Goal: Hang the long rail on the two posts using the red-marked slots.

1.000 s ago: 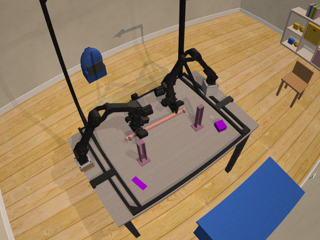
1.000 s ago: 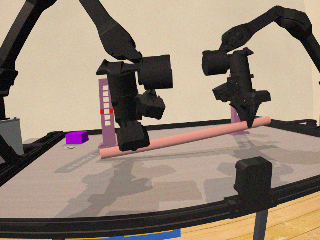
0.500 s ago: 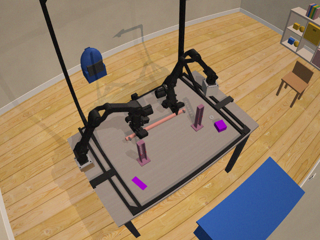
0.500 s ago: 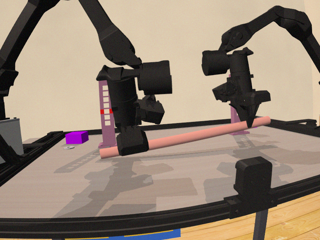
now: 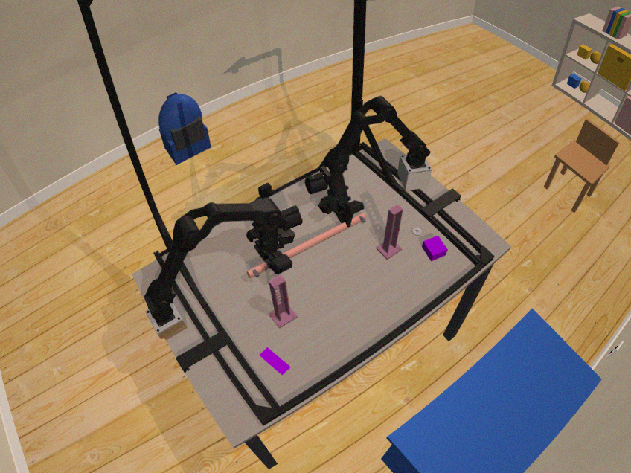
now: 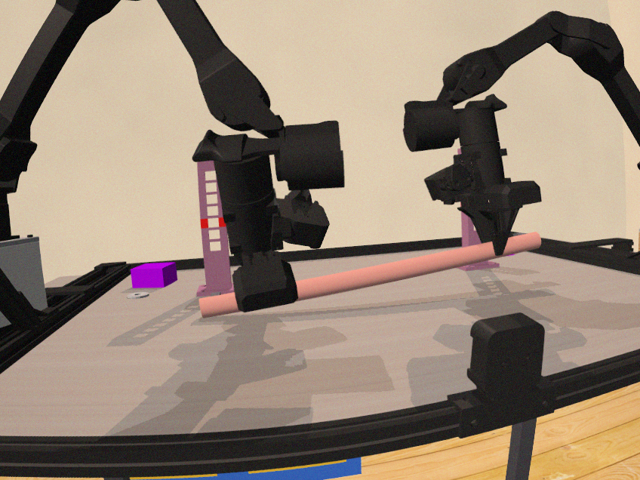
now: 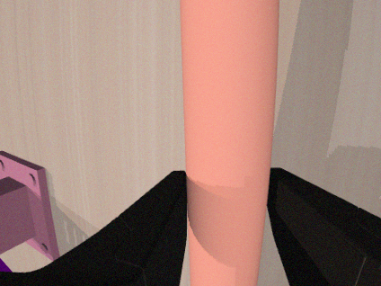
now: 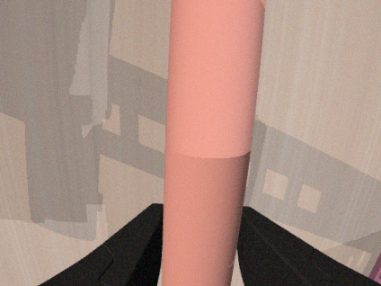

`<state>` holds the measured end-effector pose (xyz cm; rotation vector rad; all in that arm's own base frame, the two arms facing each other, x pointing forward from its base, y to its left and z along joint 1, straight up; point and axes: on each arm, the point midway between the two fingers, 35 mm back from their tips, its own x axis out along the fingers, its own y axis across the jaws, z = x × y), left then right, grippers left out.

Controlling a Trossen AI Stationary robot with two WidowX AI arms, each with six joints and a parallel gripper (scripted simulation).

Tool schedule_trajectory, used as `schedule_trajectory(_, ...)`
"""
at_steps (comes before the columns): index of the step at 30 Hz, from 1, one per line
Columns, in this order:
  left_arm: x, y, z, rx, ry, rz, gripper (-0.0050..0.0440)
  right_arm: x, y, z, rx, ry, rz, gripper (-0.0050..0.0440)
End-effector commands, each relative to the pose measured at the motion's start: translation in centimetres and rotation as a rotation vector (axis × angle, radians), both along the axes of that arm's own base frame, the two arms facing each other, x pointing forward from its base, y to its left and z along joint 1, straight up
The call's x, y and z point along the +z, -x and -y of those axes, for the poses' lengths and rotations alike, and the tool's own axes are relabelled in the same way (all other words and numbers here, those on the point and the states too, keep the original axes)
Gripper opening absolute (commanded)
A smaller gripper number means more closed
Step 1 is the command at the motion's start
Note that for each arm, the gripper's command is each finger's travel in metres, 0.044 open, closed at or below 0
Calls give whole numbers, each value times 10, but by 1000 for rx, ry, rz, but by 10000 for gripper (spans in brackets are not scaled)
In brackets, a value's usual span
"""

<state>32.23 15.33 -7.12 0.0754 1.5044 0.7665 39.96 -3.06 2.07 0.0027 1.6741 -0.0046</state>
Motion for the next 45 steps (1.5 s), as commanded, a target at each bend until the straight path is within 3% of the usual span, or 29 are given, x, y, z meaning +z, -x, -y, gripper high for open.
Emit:
schedule_trajectory(1, -4, 1, -1, -2, -1, -10, 0, 2, -1, 1, 1, 0, 4, 0)
schedule_trajectory(14, -3, 1, -1, -2, 0, -11, 0, 2, -1, 1, 1, 0, 6, 0)
schedule_trajectory(27, 39, 1, 1, 2, 41, -91, 0, 7, 2, 0, 2, 1, 99, 0)
schedule_trajectory(45, 38, 1, 0, 2, 58, -128, 0, -7, 0, 0, 1, 1, 136, 0)
